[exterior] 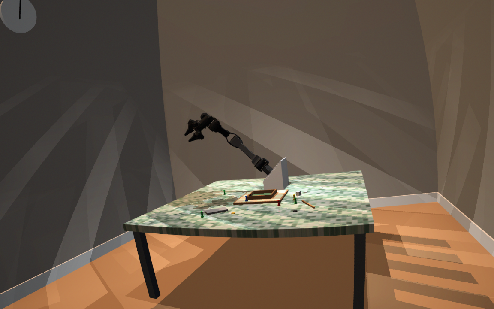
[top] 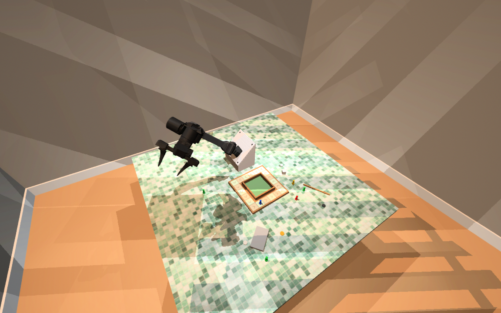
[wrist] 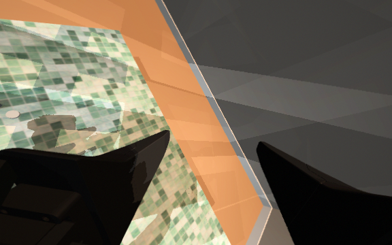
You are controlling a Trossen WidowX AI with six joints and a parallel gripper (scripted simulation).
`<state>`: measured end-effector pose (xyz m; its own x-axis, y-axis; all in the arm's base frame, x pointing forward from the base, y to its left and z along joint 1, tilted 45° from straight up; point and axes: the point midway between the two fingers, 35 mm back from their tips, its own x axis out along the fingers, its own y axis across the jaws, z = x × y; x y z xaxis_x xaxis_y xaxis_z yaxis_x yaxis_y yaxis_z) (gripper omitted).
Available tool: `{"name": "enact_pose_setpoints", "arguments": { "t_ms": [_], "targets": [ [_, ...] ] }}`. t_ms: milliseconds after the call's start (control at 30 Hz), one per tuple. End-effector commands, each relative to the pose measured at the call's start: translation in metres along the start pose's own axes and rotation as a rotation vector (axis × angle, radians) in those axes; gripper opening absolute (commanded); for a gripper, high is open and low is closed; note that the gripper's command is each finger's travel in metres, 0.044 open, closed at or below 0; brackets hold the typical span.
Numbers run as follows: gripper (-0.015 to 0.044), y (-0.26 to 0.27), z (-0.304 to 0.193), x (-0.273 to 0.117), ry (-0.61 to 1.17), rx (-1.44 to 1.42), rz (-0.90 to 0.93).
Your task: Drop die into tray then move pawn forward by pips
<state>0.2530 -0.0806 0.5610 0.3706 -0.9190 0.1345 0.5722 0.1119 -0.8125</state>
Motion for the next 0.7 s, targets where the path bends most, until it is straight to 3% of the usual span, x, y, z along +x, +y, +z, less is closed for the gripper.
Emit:
{"name": "enact_pose_setpoints", "arguments": {
  "t_ms": [0,133,667],
  "targets": [
    [0.0374,0.002,0.002,-0.001,-0.007,-0.004,0.002],
    [0.0275,0.043,0.033,-0.014,-0.119,-0.046,0.037],
    [0.0275,0.211,0.105,-0.071,-0.380,0.000,0.283]
  ]
}}
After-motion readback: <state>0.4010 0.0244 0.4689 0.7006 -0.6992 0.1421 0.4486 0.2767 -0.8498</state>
